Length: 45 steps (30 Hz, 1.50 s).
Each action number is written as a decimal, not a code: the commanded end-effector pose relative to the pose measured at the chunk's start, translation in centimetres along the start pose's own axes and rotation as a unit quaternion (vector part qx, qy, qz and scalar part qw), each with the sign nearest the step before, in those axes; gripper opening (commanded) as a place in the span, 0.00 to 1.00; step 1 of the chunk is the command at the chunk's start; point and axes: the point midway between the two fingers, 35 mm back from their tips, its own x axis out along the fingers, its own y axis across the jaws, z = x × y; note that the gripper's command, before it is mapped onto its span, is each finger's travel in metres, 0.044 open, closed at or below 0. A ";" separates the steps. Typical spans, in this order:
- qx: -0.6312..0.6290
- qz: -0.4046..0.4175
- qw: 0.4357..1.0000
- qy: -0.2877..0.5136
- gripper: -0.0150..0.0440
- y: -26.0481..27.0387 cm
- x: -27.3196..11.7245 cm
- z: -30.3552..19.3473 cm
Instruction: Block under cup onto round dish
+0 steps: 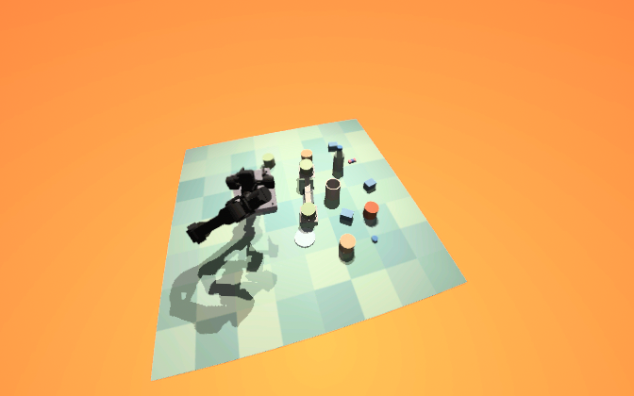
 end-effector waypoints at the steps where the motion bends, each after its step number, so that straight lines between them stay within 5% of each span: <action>1: 0.002 0.000 1.000 0.002 0.98 0.0 0.0 0.0; 24: 0.266 -0.031 0.930 0.253 1.00 -2.6 1.8 -4.4; 45: 0.379 -0.235 0.777 0.444 1.00 -5.5 2.7 -7.4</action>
